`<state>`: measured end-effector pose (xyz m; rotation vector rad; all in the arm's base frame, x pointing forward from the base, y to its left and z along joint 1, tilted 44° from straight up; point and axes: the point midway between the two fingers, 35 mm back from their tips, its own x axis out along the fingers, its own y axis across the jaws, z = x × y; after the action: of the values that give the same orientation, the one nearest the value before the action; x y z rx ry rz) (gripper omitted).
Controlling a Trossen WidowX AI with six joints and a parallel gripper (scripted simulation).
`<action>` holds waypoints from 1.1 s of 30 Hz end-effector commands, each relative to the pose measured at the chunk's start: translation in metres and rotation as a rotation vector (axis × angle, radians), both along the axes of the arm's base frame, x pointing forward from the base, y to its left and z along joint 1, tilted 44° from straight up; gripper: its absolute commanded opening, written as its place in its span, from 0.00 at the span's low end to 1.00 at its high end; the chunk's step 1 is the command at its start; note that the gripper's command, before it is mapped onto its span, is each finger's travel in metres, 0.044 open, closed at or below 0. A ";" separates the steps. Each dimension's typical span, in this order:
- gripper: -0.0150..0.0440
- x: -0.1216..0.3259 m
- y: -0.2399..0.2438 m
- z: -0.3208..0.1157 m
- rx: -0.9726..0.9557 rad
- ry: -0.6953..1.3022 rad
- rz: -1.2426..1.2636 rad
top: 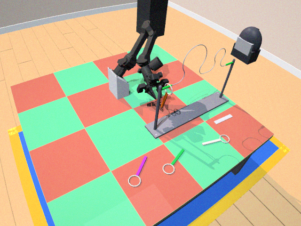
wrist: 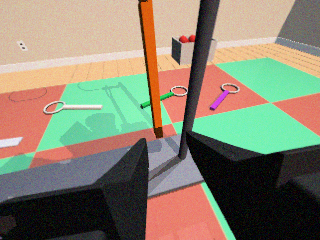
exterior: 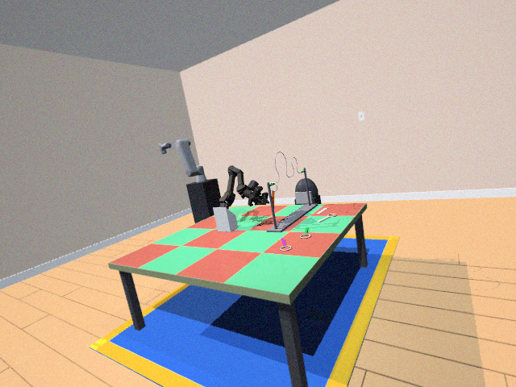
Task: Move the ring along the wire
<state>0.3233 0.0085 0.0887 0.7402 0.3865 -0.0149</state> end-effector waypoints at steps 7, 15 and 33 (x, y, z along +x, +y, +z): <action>0.70 -0.014 -0.002 0.007 0.000 0.001 0.000; 1.00 -0.044 -0.005 0.014 0.000 0.002 0.000; 1.00 -0.044 -0.005 0.014 0.000 0.002 0.000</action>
<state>0.2797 0.0026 0.1031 0.7452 0.3845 -0.0201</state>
